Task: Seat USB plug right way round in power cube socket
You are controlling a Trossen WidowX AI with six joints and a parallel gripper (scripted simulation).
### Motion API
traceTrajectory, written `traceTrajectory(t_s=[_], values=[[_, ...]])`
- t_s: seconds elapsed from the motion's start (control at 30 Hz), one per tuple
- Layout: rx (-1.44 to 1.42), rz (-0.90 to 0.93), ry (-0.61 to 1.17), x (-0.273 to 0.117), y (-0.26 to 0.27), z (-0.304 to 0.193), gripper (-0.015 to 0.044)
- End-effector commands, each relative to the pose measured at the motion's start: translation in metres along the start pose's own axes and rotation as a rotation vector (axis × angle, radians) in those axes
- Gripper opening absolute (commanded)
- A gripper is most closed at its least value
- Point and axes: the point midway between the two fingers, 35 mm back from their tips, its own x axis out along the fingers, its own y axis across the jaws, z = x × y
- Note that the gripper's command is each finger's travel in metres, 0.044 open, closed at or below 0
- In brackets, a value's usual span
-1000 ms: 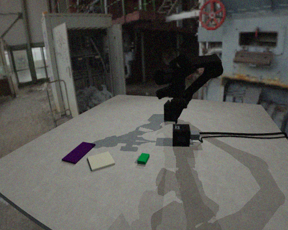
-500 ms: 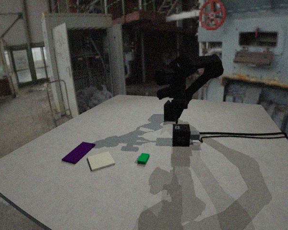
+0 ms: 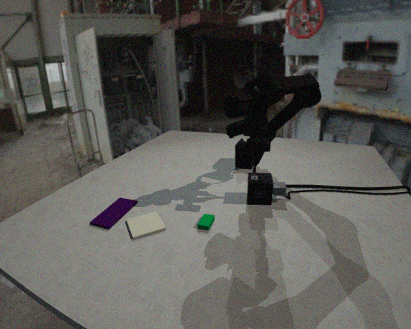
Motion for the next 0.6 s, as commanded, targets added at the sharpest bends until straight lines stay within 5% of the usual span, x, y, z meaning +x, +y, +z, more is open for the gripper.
traceTrajectory(t_s=[0.0, 0.57], values=[[0.001, 0.005, 0.001, 0.0004, -0.0002, -0.0021, 0.0000], [0.001, 0.005, 0.001, 0.0024, -0.0003, -0.0035, 0.0000]])
